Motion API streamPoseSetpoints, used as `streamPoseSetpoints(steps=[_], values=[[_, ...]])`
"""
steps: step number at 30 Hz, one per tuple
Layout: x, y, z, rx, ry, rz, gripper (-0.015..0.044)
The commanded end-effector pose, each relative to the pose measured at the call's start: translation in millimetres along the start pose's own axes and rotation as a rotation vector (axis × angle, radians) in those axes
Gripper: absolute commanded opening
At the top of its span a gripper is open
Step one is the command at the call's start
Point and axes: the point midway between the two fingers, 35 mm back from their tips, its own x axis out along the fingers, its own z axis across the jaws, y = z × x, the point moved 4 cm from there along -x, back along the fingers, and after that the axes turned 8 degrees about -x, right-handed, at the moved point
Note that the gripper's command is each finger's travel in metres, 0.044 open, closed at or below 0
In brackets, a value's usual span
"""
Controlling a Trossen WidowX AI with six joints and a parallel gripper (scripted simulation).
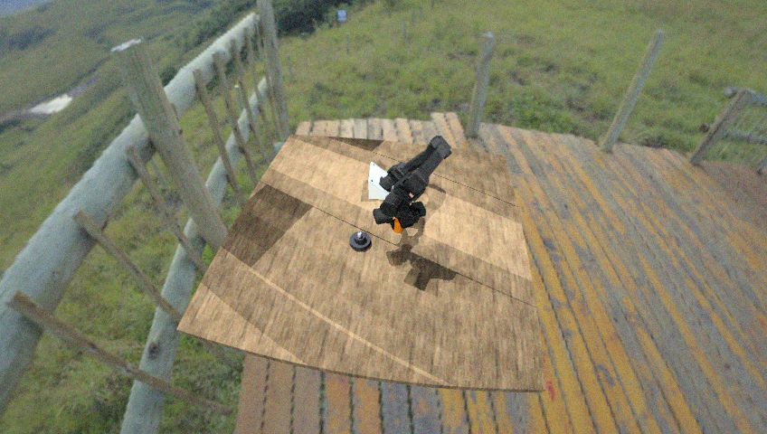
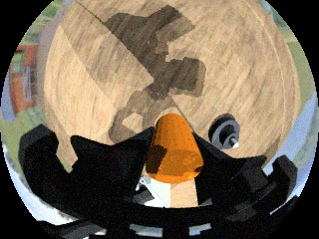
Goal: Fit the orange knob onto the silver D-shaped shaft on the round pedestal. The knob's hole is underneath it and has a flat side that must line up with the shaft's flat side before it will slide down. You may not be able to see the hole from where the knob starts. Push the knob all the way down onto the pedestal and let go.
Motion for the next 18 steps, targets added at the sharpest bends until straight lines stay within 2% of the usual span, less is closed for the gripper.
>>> streamPoseSetpoints(steps=[1,18], values=[[-15.4,-0.7,-1.7,-0.005,0.009,-0.004,0.0000],[-59.5,0.7,0.2,-0.006,0.002,-0.006,0.0000]])
